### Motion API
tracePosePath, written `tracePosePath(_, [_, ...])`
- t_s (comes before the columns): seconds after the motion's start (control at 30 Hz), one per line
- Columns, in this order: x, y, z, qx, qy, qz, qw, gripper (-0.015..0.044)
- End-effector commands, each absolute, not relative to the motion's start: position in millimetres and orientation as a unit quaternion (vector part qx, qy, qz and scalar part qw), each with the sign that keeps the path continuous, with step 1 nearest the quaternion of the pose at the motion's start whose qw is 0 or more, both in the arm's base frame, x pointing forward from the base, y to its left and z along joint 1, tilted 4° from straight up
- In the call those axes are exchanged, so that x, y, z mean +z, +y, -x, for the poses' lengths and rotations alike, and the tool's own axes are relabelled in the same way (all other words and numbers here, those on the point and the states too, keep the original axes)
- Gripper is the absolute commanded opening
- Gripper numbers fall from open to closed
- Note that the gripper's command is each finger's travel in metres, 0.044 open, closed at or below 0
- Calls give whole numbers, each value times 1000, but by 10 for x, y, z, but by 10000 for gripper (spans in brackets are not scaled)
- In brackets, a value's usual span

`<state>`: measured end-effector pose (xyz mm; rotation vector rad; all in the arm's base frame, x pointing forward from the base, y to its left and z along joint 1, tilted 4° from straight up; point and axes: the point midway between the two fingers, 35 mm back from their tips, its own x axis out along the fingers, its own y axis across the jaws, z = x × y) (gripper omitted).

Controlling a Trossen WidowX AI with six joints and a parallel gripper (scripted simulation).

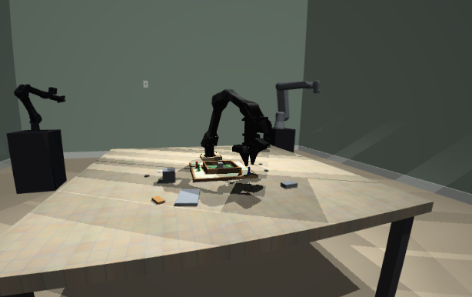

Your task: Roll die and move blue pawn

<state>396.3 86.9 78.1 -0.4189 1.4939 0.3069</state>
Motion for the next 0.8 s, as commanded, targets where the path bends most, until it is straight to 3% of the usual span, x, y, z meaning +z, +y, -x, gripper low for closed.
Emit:
tracePosePath(0.0, [674,864,-3955,140,675,189,699,200])
tracePosePath(0.47, [469,849,-3956,140,675,189,699,200])
tracePosePath(0.67, [469,849,-3956,140,675,189,699,43])
tracePosePath(0.77, [469,849,-3956,140,675,189,699,23])
